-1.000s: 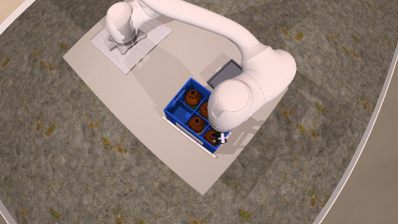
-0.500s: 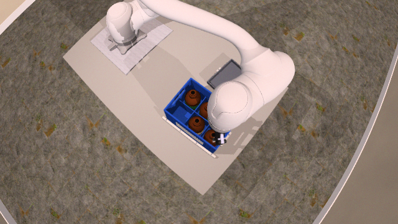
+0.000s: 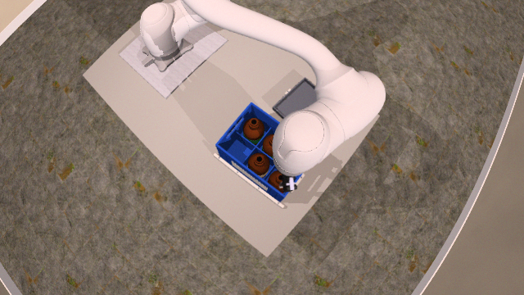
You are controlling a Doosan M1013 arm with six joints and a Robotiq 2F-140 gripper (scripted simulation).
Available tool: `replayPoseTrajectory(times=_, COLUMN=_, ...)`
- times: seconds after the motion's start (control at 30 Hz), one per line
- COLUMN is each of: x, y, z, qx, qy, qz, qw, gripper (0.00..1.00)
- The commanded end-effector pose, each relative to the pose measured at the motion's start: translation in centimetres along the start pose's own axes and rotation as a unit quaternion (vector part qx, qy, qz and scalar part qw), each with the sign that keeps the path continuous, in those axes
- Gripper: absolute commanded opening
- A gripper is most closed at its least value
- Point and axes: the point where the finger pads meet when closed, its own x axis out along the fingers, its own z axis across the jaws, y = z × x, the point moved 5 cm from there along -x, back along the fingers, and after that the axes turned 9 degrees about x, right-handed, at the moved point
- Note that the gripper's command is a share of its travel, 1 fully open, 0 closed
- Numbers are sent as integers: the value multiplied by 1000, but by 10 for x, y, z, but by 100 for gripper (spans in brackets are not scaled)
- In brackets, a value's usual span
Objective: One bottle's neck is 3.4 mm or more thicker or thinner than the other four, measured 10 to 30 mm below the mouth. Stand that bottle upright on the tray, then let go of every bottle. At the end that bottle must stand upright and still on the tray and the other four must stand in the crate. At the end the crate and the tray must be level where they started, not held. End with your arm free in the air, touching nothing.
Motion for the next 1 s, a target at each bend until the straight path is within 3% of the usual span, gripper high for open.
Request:
replayPoseTrajectory(times=0.0, x=3, y=0, z=0, qx=0, qy=0, qz=0, qw=1000, gripper=38)
replayPoseTrajectory(times=0.97, x=13, y=0, z=0, qx=0, qy=0, qz=0, qw=1000, gripper=38)
